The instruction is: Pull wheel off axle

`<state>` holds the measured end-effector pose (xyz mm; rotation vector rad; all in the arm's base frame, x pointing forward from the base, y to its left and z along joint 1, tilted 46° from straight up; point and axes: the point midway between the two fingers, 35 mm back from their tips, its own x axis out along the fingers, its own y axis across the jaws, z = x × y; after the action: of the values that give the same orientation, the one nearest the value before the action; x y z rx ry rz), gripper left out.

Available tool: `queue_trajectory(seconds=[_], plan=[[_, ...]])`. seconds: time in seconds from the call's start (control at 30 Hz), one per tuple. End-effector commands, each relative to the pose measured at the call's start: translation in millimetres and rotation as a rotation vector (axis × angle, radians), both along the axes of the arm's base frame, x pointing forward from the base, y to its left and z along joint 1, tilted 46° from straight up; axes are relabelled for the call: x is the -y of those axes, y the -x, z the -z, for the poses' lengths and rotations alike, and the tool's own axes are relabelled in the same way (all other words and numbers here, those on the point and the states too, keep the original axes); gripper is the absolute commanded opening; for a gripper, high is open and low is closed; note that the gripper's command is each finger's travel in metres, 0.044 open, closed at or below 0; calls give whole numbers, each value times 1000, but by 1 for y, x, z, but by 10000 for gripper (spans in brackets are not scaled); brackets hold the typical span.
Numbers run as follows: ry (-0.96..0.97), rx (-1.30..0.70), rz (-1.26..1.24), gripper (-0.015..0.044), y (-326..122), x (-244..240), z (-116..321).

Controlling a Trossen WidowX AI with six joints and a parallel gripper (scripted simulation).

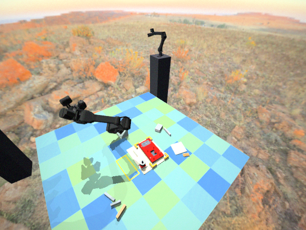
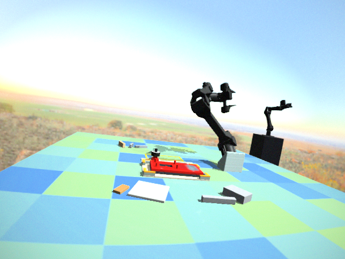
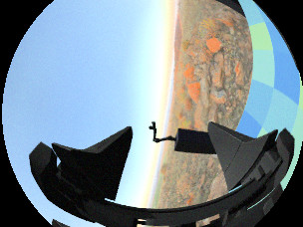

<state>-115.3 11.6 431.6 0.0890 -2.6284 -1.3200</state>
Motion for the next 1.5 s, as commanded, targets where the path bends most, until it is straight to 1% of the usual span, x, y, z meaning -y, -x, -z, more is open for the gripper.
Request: queue_trajectory(seconds=[0.0, 0.1, 0.4, 0.7, 0.9, 1.1, 1.3, 1.47], plan=[[-3, 2, -7, 374, 1, 1, 0], [-47, 24, -99, 300, 8, 22, 2], [-207, 125, -381, 300, 18, 97, 14], [-394, 184, -680, 300, -9, 176, 35], [-537, 195, -857, 300, -44, 222, 51], [-691, 181, -1026, 300, -92, 257, 71], [-861, 141, -1169, 300, -146, 279, 91], [-999, 72, -1288, 300, -197, 285, 108]])
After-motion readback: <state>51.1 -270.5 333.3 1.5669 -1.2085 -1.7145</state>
